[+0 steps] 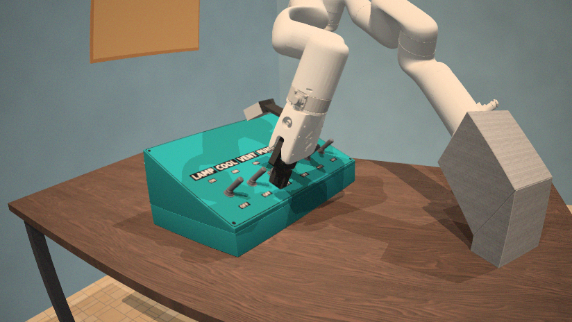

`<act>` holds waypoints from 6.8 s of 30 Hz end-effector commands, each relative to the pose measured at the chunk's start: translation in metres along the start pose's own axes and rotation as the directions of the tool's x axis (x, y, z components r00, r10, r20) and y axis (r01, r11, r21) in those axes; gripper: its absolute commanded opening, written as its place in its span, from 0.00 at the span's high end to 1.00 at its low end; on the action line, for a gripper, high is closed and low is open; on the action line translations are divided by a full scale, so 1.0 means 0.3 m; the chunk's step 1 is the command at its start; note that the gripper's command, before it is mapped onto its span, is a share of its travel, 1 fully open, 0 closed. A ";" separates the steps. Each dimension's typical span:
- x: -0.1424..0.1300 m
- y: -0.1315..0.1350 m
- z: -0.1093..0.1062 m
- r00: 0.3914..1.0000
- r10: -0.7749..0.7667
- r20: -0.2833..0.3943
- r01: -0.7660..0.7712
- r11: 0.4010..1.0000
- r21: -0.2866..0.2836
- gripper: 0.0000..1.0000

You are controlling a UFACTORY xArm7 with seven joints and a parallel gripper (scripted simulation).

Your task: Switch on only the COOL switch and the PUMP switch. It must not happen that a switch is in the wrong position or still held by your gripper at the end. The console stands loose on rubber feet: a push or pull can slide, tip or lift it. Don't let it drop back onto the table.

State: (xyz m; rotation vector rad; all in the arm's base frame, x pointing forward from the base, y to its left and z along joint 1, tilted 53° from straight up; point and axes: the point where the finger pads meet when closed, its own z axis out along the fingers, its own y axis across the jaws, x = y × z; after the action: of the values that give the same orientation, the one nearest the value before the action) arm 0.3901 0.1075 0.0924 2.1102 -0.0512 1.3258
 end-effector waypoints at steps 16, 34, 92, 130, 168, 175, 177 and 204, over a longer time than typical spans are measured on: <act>0.006 -0.008 -0.007 1.000 0.001 -0.002 -0.001 1.000 0.003 1.00; 0.008 -0.008 -0.007 1.000 0.001 -0.002 -0.001 1.000 0.003 1.00; 0.126 -0.008 -0.007 1.000 0.001 -0.002 -0.001 1.000 0.003 1.00; 0.094 -0.008 -0.007 1.000 0.001 -0.002 -0.001 1.000 0.003 1.00; 0.088 -0.007 -0.394 1.000 0.001 -0.002 -0.001 1.000 0.003 1.00; 0.088 -0.007 -0.395 1.000 0.001 -0.002 -0.001 1.000 0.003 0.00; 0.088 -0.007 -0.395 1.000 0.001 -0.002 -0.001 1.000 0.003 0.00; 0.088 -0.007 -0.395 1.000 0.001 -0.002 -0.001 1.000 0.003 0.00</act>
State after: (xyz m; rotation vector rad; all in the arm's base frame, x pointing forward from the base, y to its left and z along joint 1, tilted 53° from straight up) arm 0.3096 0.1781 0.1469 2.1097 -0.0506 1.3258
